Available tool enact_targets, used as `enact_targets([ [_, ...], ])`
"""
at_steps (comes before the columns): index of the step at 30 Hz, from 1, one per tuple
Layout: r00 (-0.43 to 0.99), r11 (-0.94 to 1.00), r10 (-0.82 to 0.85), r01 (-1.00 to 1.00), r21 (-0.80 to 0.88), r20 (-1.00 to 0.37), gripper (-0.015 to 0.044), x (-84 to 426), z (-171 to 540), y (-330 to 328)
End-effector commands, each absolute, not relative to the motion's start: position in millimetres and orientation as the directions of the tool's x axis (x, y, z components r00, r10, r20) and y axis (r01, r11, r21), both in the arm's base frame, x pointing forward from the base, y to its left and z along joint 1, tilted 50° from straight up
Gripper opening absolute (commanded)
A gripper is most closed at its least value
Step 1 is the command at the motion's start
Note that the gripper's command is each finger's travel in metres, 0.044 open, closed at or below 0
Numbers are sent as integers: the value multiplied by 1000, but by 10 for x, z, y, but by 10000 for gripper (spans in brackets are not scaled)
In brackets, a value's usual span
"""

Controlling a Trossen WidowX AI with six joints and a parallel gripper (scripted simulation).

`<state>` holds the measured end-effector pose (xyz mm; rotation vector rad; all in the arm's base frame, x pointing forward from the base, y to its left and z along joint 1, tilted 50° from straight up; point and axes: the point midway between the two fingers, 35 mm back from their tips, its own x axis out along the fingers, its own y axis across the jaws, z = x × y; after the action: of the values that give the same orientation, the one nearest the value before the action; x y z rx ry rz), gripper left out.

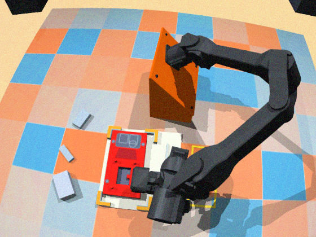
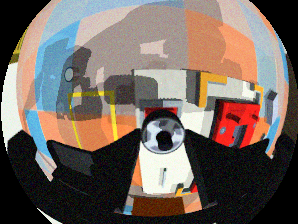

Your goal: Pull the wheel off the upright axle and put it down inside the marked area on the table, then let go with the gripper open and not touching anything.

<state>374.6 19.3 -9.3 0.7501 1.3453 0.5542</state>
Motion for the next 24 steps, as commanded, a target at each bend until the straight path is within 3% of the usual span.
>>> enact_targets([
  [1,158,655,739,60,754,-655,0,3747,-83,184],
  [24,160,654,739,62,754,-654,0,3737,-35,125],
])
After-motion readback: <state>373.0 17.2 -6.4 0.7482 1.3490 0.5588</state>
